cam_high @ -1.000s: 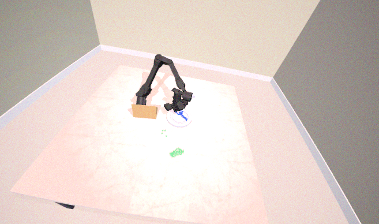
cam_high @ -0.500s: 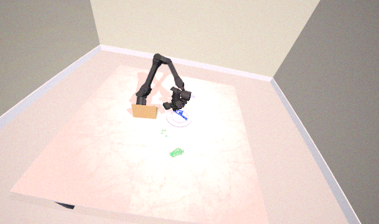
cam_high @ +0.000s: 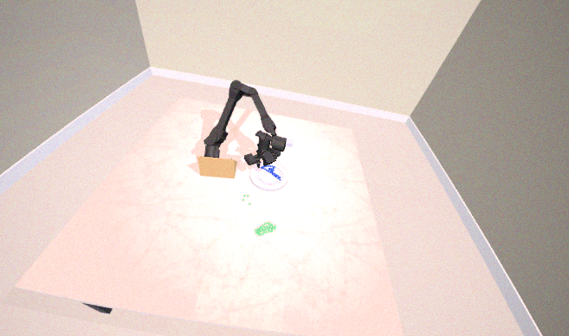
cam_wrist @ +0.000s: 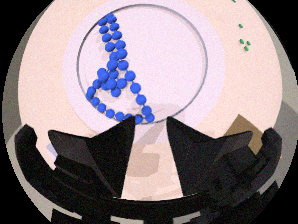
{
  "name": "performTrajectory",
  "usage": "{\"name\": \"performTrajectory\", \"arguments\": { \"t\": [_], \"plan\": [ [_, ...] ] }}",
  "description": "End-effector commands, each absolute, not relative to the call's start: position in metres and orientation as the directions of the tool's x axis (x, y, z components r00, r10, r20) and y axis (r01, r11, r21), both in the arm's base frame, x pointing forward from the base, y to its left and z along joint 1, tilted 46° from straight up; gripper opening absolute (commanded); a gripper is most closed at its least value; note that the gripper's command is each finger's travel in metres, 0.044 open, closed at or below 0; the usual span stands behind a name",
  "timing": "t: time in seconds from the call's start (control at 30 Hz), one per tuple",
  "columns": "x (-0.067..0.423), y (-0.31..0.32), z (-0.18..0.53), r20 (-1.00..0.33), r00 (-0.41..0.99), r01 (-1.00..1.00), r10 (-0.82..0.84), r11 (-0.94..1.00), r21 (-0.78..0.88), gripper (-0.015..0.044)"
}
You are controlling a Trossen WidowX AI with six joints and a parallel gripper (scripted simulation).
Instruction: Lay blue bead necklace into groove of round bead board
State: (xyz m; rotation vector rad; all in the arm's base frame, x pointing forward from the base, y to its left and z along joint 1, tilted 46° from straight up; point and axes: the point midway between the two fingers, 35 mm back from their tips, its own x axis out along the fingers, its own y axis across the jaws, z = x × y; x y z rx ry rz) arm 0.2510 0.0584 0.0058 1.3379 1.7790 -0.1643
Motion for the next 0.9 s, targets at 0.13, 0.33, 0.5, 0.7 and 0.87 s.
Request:
{"name": "performTrajectory", "arguments": {
  "t": [0.13, 0.33, 0.5, 0.7, 0.87],
  "plan": [
    [0.2512, 0.0580, 0.0063, -0.700, -0.034, 0.829, 0.713, 0.412, 0.379, 0.0341],
    [0.2502, 0.0555, 0.0091, -0.698, -0.035, 0.831, 0.715, 0.409, 0.377, 0.0440],
    [0.2502, 0.0552, 0.0095, -0.698, -0.034, 0.831, 0.715, 0.408, 0.378, 0.0440],
    [0.2502, 0.0552, 0.0095, -0.698, -0.034, 0.831, 0.715, 0.408, 0.378, 0.0440],
    [0.2502, 0.0552, 0.0095, -0.698, -0.034, 0.831, 0.715, 0.408, 0.378, 0.0440]
  ]
}}
